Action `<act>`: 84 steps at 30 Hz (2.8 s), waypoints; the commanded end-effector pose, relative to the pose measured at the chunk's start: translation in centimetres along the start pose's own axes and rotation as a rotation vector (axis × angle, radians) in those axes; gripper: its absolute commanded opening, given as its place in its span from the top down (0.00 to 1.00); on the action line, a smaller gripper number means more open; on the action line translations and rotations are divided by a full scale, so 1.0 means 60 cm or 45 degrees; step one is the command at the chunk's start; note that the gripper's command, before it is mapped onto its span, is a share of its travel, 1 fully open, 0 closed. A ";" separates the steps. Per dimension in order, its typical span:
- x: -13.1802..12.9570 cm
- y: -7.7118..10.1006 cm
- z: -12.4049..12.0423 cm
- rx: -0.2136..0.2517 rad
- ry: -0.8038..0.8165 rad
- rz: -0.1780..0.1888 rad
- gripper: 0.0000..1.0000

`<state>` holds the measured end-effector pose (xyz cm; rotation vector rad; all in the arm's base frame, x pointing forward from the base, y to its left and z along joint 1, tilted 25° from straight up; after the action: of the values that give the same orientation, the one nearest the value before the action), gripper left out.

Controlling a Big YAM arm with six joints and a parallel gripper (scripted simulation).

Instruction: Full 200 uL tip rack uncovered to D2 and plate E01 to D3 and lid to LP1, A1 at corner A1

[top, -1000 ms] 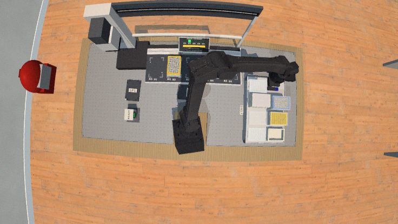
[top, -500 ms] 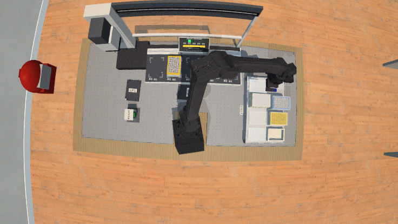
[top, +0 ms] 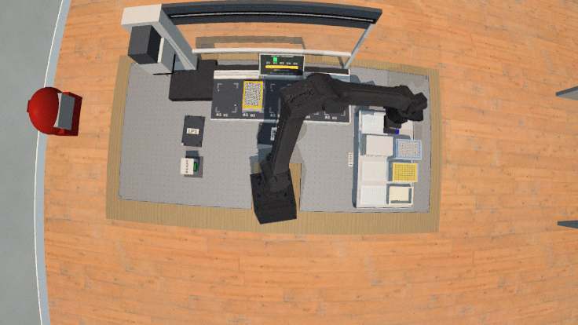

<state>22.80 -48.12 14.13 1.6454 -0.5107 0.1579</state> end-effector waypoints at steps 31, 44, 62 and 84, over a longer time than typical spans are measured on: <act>0.007 -0.083 0.001 -0.016 -0.001 0.006 0.00; 0.001 -0.100 0.011 -0.037 -0.015 0.018 0.00; 0.010 -0.147 0.010 -0.036 -0.004 0.020 0.00; 0.003 -0.205 0.011 -0.026 -0.013 0.011 0.00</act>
<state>27.95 -47.62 3.18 1.6381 -0.5139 0.1614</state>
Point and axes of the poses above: the point where the finger pads meet when closed, its own y axis back along the fingers, its own x axis across the jaws, z = x × y, the point moved 7 cm from there along y, back along the fingers, and after that the axes turned 9 degrees about -y, right-handed, at the moved point
